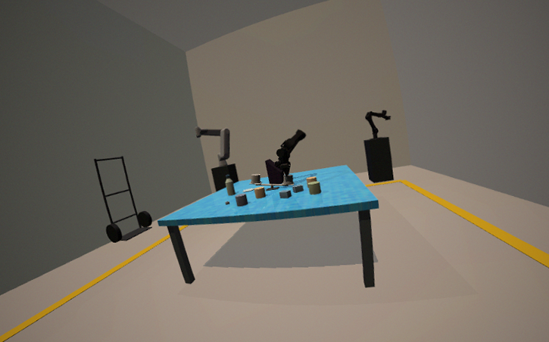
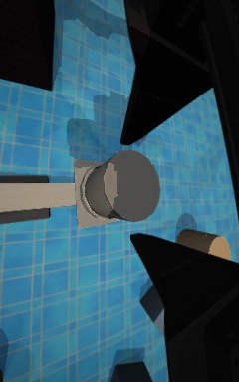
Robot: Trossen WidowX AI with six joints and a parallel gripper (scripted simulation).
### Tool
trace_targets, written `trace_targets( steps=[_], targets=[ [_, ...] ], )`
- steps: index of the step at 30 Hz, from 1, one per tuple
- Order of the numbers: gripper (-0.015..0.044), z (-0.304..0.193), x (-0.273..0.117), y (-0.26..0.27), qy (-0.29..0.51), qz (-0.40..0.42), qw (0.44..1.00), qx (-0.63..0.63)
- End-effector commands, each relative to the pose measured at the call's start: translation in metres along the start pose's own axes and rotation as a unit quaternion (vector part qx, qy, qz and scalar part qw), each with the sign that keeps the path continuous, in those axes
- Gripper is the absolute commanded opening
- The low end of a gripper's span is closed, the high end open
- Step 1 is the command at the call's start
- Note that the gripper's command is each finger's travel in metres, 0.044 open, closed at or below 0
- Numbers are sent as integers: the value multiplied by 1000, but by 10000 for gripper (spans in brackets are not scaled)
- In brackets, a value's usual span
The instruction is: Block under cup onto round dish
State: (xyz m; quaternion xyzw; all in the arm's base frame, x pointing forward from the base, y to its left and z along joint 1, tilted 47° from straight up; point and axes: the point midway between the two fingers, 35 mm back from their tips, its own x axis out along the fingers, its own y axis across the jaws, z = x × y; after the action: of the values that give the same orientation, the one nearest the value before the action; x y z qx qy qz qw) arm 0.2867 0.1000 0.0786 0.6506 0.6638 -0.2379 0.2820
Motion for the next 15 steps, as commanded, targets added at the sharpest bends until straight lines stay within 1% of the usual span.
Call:
trace_targets(
  steps=[1, 15],
  targets=[
    [440, 0, 7, -1, 1, -2, 1000, 1],
    [440, -1, 30, -2, 2, -2, 1000, 2]
  ],
)
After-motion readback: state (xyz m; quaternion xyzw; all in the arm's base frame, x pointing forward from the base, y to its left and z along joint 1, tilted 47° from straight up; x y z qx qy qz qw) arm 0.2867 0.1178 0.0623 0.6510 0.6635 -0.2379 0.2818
